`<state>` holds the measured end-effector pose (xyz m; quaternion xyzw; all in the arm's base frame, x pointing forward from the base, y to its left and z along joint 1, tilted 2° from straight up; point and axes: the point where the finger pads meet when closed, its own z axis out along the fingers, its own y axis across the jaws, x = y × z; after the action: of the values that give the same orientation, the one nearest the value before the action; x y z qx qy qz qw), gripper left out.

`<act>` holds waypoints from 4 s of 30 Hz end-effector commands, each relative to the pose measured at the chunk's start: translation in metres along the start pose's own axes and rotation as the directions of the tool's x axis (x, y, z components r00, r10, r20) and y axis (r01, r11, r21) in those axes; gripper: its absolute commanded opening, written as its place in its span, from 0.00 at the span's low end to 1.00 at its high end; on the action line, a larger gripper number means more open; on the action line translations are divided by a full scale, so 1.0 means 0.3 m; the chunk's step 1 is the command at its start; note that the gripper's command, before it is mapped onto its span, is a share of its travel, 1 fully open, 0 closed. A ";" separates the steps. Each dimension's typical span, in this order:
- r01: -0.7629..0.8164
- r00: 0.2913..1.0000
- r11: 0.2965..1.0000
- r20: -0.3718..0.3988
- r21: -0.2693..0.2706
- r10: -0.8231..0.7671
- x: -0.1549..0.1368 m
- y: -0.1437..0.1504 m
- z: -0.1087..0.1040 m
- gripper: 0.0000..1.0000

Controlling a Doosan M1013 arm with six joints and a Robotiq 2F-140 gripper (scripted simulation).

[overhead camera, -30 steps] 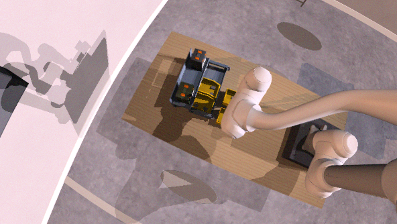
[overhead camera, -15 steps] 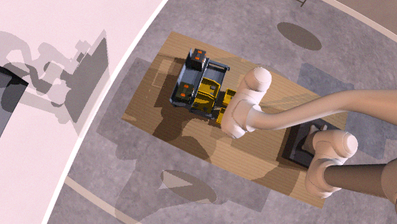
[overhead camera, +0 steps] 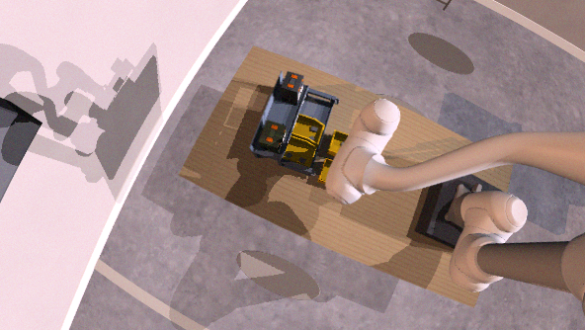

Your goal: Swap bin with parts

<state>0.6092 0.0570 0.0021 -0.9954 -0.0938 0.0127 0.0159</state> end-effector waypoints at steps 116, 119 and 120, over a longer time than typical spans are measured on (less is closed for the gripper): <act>0.004 1.000 1.000 0.002 -0.001 -0.004 -0.004 0.000 0.170 0.10; 0.004 1.000 1.000 0.002 -0.001 -0.004 -0.004 0.000 0.170 0.10; 0.004 1.000 1.000 0.002 -0.001 -0.004 -0.004 0.000 0.170 0.10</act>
<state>0.6077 0.0561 -0.0452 -0.9954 -0.0942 0.0127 0.0146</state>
